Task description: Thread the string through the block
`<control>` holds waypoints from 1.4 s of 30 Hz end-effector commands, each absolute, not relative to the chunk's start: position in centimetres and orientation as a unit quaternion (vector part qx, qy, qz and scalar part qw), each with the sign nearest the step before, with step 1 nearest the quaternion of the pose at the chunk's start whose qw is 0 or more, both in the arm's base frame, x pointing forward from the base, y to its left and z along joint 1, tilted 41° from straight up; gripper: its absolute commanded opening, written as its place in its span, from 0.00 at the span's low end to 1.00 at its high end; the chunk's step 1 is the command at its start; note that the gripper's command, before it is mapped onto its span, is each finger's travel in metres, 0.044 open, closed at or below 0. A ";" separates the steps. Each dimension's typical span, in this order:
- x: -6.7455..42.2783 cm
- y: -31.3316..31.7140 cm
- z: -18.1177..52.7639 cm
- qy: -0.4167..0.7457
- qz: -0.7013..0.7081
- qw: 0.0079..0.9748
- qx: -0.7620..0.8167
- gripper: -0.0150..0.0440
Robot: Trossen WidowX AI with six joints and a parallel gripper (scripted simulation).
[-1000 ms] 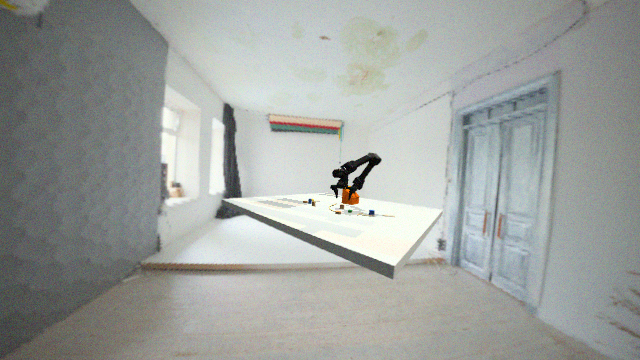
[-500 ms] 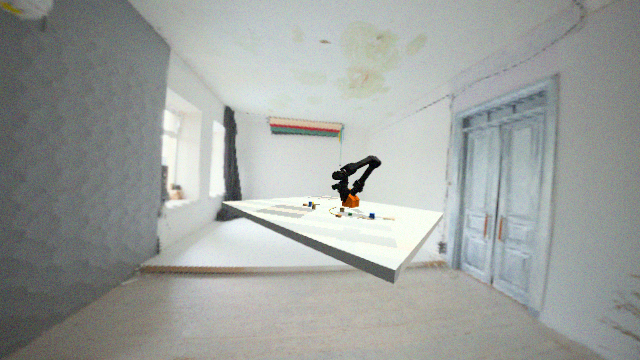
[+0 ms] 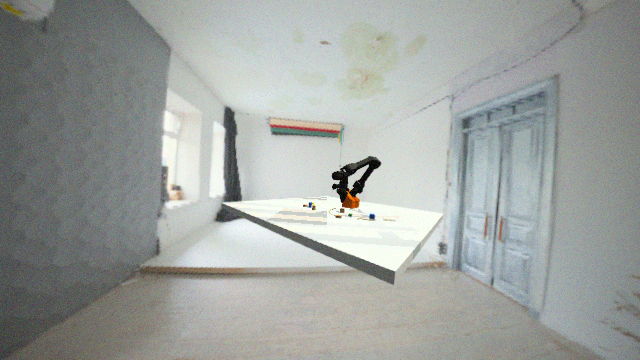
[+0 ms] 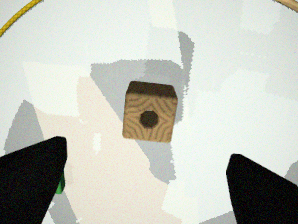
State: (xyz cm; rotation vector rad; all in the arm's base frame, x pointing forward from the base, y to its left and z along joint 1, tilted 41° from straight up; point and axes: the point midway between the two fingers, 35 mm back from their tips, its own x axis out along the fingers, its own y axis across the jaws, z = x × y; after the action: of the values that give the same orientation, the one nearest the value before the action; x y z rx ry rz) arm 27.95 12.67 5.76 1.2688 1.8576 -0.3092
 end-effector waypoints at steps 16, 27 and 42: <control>27.9 13.1 5.2 0.741 -0.127 0.421 0.508 0.65; 27.8 14.3 3.8 0.741 -0.127 0.421 0.508 0.65; 27.4 15.9 2.0 0.741 -0.126 0.420 0.508 0.65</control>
State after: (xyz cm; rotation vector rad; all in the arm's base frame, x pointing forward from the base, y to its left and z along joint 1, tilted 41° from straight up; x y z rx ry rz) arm 27.47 15.63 2.29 1.2669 1.8562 -0.3140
